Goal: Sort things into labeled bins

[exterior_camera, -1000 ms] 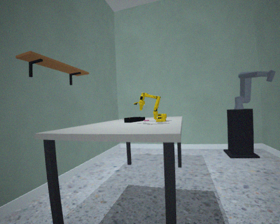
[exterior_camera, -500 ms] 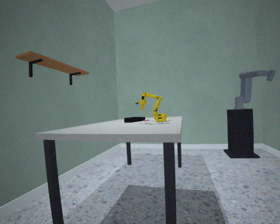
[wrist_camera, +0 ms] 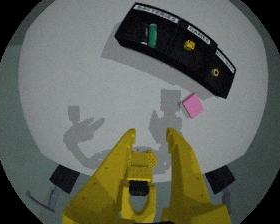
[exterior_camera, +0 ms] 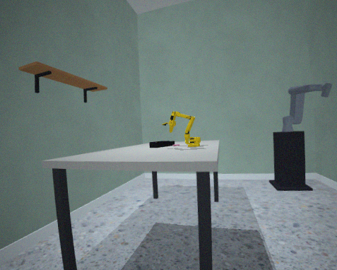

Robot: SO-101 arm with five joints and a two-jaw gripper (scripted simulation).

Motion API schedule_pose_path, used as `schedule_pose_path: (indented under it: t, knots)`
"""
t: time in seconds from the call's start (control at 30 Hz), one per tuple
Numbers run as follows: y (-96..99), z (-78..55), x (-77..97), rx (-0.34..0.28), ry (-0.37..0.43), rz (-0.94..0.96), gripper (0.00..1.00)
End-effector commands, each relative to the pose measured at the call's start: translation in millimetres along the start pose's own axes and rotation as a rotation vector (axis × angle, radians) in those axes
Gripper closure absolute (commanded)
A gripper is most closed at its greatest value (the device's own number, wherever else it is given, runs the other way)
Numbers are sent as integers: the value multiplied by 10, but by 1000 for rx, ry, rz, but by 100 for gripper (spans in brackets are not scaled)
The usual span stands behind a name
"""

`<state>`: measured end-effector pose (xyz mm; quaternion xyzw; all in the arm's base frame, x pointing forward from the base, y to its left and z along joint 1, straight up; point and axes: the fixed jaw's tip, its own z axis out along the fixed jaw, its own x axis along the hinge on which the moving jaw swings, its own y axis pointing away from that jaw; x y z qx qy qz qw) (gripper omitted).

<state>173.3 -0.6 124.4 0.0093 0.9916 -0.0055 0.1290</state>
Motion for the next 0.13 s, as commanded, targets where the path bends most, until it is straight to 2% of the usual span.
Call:
schedule_pose_path:
  t: [0.0, 0.1]
  knots:
    - [-17, -57, -9, 3, -35, 0, 84]
    - [-17, -57, -9, 3, -35, 0, 84]
